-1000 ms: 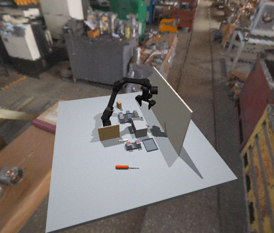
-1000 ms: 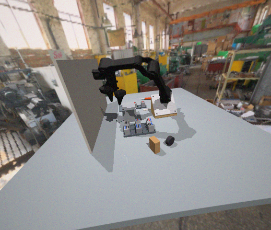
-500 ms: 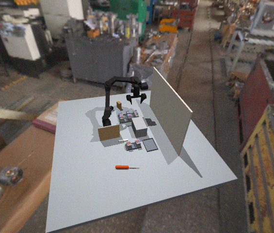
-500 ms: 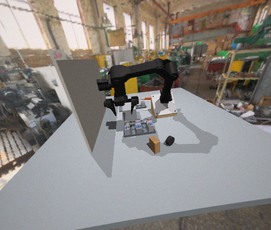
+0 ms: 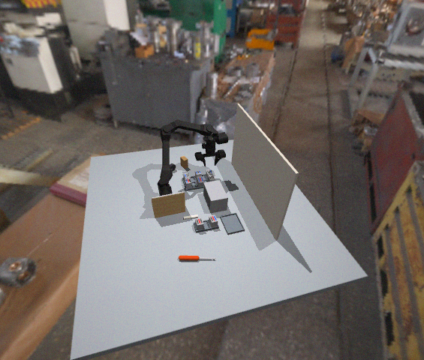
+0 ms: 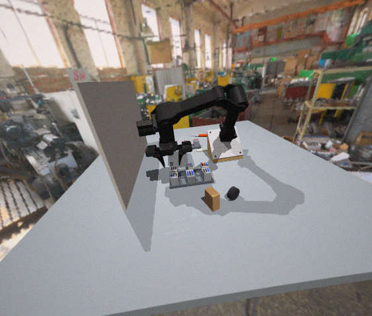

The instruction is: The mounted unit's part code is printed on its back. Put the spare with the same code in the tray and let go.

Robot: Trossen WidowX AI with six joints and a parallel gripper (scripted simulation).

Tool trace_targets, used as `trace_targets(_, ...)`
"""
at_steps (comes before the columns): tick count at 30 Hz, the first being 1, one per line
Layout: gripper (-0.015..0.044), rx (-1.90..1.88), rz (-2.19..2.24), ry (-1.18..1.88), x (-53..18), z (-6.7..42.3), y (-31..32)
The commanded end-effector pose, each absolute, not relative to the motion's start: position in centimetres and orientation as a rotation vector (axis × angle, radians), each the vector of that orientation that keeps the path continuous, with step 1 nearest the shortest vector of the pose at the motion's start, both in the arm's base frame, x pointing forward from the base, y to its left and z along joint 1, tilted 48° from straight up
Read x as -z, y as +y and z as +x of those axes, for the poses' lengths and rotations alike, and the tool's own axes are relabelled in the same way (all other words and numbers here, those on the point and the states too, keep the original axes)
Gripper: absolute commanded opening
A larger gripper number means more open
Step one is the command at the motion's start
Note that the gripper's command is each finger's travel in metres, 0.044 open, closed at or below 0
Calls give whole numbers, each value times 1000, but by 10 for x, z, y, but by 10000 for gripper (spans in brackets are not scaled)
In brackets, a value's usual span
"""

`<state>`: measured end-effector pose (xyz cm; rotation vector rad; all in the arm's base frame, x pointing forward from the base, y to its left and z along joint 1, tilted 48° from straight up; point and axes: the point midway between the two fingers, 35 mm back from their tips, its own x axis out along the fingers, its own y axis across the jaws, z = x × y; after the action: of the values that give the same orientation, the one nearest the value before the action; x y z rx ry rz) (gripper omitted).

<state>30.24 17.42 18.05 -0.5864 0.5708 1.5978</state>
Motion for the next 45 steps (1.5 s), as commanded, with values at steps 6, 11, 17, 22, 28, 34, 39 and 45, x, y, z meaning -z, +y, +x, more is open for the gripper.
trace_targets(6,300,-1596,-583,570,-178,302,178)
trace_targets(11,300,-1596,-584,570,-173,302,184)
trace_targets(17,300,-1596,-585,571,-166,302,191)
trace_targets(22,300,-1596,-585,571,-160,301,197)
trace_targets(28,300,-1596,-585,571,-154,300,204)
trace_targets(34,300,-1596,-585,570,-147,299,211)
trace_targets(39,300,-1596,-584,569,-142,298,217)
trace_targets(45,300,-1596,-582,568,-135,296,224)
